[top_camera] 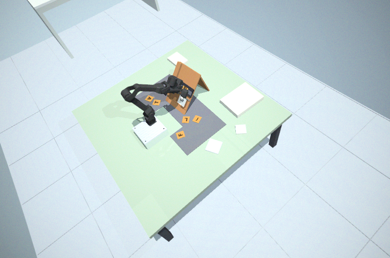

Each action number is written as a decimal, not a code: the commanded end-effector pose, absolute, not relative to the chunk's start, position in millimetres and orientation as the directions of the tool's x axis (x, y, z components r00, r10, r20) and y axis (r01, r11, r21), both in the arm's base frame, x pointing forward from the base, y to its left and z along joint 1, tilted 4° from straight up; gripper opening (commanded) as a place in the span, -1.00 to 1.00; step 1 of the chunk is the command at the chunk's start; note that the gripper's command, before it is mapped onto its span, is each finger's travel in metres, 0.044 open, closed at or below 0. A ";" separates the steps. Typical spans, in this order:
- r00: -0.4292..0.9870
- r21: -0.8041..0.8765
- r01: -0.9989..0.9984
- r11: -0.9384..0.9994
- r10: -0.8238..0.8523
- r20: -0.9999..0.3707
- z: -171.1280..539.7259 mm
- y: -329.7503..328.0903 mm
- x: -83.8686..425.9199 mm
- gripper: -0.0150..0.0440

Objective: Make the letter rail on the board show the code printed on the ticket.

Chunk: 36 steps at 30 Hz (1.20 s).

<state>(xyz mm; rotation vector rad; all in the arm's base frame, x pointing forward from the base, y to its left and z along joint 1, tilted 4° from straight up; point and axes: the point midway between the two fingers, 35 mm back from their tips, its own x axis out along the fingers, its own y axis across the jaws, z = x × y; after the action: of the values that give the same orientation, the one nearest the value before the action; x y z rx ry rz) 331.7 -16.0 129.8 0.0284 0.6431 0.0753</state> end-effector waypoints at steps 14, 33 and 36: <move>0.799 0.054 -0.057 0.997 0.078 -0.596 130.6 -7.0 331.2 -0.49; 0.799 0.055 -0.057 0.997 0.078 -0.596 131.0 2.6 330.6 -0.49; 0.799 0.055 -0.057 0.997 0.078 -0.596 131.1 4.1 330.5 -0.49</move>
<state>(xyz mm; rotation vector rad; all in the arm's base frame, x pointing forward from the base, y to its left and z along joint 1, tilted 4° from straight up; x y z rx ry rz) 330.6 2.3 130.8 0.0298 0.6425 0.0758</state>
